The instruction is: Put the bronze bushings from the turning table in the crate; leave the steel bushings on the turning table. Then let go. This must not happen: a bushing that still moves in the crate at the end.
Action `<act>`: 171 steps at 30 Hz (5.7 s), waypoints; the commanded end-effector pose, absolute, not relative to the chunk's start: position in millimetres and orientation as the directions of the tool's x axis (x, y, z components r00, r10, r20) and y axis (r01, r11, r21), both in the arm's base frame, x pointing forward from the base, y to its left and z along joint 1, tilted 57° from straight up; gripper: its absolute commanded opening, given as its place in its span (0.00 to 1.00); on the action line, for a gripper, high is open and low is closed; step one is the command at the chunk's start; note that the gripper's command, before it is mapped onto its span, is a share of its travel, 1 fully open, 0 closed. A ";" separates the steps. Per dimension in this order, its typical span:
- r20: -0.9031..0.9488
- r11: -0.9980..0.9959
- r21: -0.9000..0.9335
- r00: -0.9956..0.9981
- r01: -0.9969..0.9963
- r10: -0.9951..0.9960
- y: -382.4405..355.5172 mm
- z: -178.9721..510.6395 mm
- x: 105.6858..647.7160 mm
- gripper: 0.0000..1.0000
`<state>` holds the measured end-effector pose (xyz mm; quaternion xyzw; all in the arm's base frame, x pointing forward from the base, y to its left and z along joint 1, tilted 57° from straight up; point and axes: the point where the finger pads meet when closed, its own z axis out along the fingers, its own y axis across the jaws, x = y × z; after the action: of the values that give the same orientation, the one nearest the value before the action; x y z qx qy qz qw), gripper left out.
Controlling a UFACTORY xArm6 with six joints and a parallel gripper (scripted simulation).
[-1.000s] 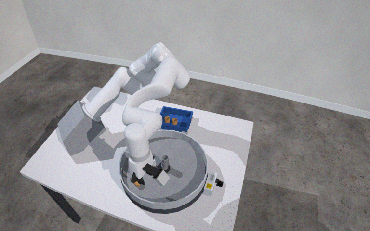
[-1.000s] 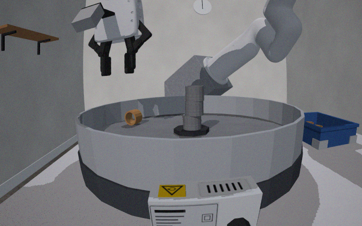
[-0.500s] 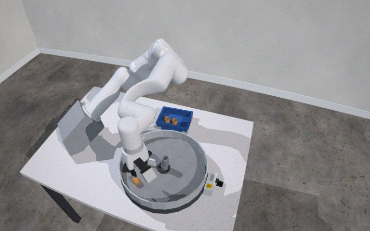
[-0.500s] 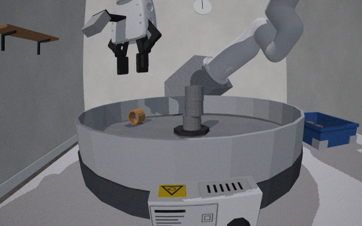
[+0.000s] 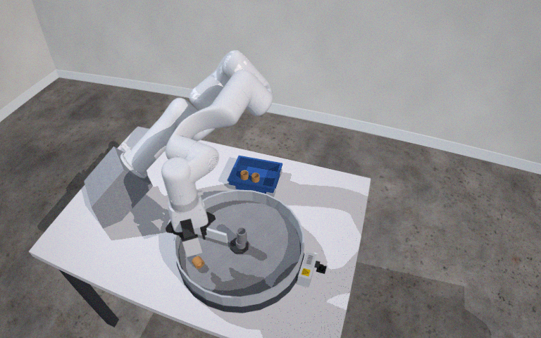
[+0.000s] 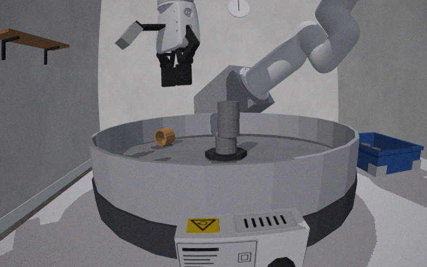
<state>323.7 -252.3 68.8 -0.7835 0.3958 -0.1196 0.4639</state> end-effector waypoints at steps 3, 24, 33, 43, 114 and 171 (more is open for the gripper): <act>-0.348 -0.097 -0.760 0.528 -0.642 -0.774 -234.9 67.4 299.3 0.54; -0.389 -0.054 -0.740 0.492 -0.671 -0.779 -191.6 33.5 327.3 0.54; -0.389 -0.054 -0.740 0.492 -0.671 -0.779 -164.1 9.7 351.5 0.54; -0.389 -0.054 -0.740 0.492 -0.671 -0.779 -163.8 9.5 351.7 0.54; -0.389 -0.054 -0.740 0.492 -0.671 -0.779 -163.8 9.5 351.7 0.00; -0.389 -0.054 -0.740 0.492 -0.671 -0.779 -235.1 72.1 288.2 0.00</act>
<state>289.1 -232.8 70.7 -0.7235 0.5006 -0.0559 0.4721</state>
